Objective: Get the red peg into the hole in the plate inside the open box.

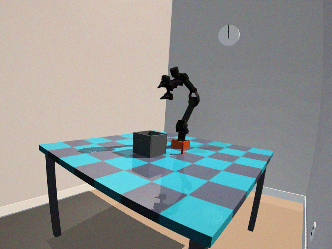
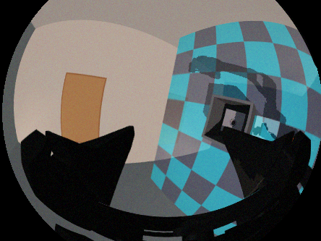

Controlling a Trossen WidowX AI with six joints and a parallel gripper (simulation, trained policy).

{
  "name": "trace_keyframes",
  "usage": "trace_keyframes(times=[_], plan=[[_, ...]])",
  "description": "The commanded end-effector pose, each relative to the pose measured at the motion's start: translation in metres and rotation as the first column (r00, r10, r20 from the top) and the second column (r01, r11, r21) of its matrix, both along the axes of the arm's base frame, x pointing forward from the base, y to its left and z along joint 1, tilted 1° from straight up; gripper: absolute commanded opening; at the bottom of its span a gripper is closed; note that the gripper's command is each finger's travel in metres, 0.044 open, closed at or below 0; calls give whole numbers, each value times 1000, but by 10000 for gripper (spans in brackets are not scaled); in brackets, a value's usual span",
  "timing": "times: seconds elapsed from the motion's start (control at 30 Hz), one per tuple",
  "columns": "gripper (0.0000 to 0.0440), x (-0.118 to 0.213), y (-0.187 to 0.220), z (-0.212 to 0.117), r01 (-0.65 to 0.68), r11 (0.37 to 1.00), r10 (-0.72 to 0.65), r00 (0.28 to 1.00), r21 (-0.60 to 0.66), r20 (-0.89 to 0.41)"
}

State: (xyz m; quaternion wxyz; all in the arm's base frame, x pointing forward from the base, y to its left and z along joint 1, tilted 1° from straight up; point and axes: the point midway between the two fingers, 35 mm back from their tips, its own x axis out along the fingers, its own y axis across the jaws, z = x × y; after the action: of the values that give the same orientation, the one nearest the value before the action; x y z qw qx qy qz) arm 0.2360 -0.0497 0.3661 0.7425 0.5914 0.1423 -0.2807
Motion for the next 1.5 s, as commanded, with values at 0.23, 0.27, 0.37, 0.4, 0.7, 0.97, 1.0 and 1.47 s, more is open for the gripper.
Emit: trace_keyframes(times=[0.23,0.27,0.37,0.4,0.7,0.97,1.0,1.47], plan=[[440,18,43,-35,-49,973,72,993,225,-95],[440,19,47,-38,-51,969,79,991,242,-105],[440,22,59,-47,-56,955,99,986,291,-137],[440,22,63,-51,-56,950,106,983,306,-148],[440,22,99,-82,-45,907,171,948,419,-269],[440,13,128,-114,-12,880,228,888,476,-399],[440,11,131,-119,-7,878,235,879,479,-416],[440,-21,164,-175,36,886,303,710,463,-635]])
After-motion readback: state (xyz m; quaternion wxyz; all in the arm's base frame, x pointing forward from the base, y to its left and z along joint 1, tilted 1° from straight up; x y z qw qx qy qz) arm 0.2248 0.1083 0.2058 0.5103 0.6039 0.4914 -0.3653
